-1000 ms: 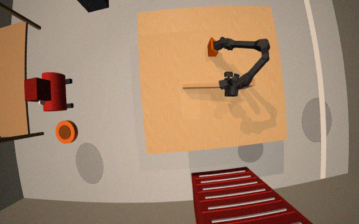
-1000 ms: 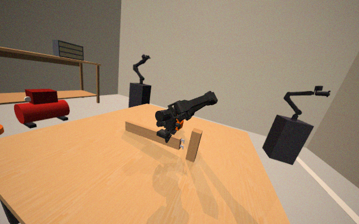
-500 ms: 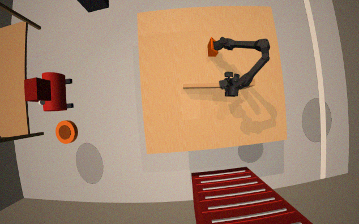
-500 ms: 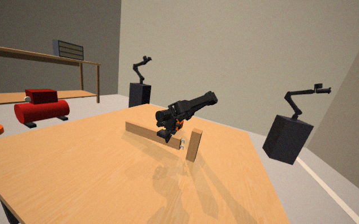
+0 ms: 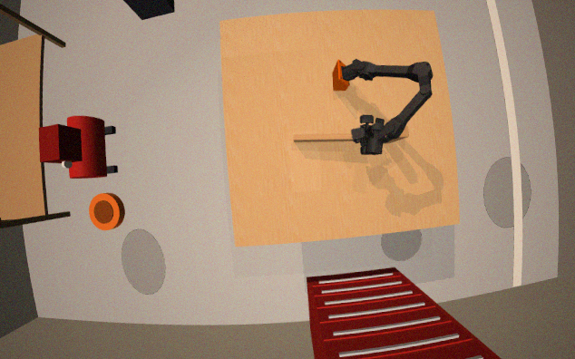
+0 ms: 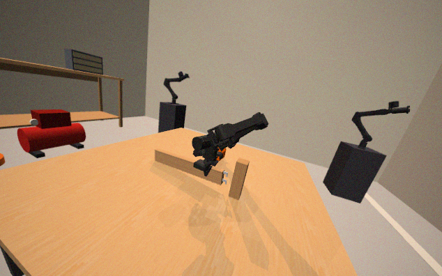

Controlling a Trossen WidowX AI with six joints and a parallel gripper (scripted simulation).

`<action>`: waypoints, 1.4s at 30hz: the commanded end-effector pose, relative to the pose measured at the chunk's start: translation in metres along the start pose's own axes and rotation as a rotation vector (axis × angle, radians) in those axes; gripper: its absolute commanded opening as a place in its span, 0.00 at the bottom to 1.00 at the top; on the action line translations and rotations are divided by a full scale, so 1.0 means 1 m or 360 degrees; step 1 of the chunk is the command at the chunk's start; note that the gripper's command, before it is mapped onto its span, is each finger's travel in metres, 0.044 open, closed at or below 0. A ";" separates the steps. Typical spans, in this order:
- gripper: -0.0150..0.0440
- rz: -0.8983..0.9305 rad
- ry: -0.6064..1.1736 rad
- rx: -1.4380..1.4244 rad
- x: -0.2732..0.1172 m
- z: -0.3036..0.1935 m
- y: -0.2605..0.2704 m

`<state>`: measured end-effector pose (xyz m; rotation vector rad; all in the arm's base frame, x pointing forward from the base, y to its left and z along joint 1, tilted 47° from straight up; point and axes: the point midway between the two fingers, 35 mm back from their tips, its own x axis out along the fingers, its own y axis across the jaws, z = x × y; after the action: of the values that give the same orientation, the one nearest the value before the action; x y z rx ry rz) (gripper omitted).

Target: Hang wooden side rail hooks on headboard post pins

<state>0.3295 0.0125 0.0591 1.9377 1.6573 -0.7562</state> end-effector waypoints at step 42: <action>0.25 0.0022 -0.0005 -0.0004 -0.004 -0.006 0.001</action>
<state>0.3296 0.0155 0.0623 1.9377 1.6571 -0.7567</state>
